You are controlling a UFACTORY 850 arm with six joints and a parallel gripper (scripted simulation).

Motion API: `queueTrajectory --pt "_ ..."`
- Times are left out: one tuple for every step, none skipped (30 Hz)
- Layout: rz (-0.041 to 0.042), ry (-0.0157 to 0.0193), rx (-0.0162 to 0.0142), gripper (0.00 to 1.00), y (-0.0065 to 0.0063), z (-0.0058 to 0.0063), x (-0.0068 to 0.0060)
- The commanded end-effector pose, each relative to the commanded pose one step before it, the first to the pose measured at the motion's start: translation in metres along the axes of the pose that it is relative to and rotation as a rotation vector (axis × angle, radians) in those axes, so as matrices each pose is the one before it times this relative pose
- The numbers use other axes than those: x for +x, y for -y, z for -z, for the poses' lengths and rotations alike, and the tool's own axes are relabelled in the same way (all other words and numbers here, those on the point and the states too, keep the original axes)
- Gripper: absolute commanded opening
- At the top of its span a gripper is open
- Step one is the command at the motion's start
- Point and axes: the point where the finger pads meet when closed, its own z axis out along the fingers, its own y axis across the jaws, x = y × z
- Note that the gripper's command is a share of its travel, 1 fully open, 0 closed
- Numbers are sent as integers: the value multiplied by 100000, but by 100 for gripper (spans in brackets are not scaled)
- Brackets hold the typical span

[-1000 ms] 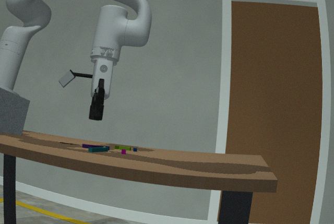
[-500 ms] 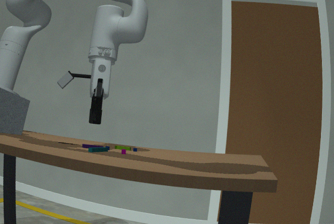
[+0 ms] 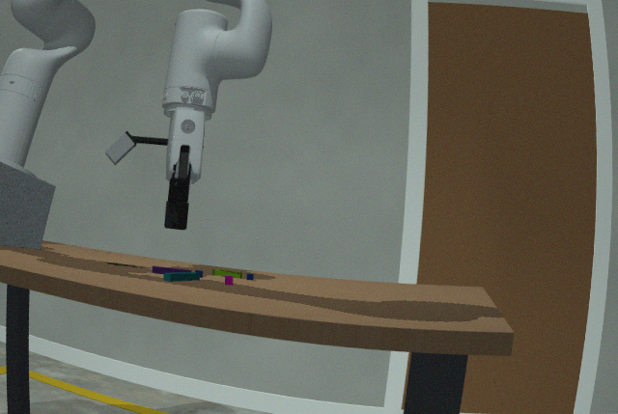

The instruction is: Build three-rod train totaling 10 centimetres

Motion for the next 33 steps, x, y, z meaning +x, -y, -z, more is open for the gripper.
queueTrajectory --pt "4 142 121 24 54 50 -63" --pt "0 0 0 24 0 0 0" --pt "0 0 0 24 0 0 0" --pt "0 0 0 24 0 0 0" --pt "0 0 0 24 0 0 0" --pt "0 0 0 24 0 -1 0" --pt "0 1 0 24 0 -3 0" --pt "0 2 1 24 0 -6 0" --pt "0 3 1 24 0 -9 0" --pt "0 4 1 24 0 -14 0" --pt "0 5 2 24 0 -18 0" --pt "0 7 3 24 -1 -23 0" --pt "1 8 3 24 -1 -29 0" --pt "1 10 4 24 -1 -35 1" --pt "1 11 5 24 -1 -41 1" --pt "1 13 6 24 -1 -47 1" --pt "1 14 8 24 -1 -53 1" --pt "1 15 9 24 -1 -60 2" --pt "1 16 11 24 -1 -66 2" --pt "0 0 0 24 0 0 0" --pt "0 0 0 24 0 0 0" --pt "1 17 13 24 -1 -72 3" --pt "0 3 0 24 -2 -98 2" --pt "0 1 -1 24 -2 -107 2" --pt "0 0 0 24 -2 -114 3" --pt "0 -1 2 24 -2 -121 4" --pt "0 0 0 24 -3 -128 3" --pt "0 1 -1 24 -3 -135 3" --pt "0 0 0 24 -3 -140 4" --pt "0 -2 2 24 -3 -145 5" --pt "0 2 -2 24 -3 -151 3" --pt "0 0 0 24 -3 -155 4" --pt "0 -2 2 24 -3 -158 5"
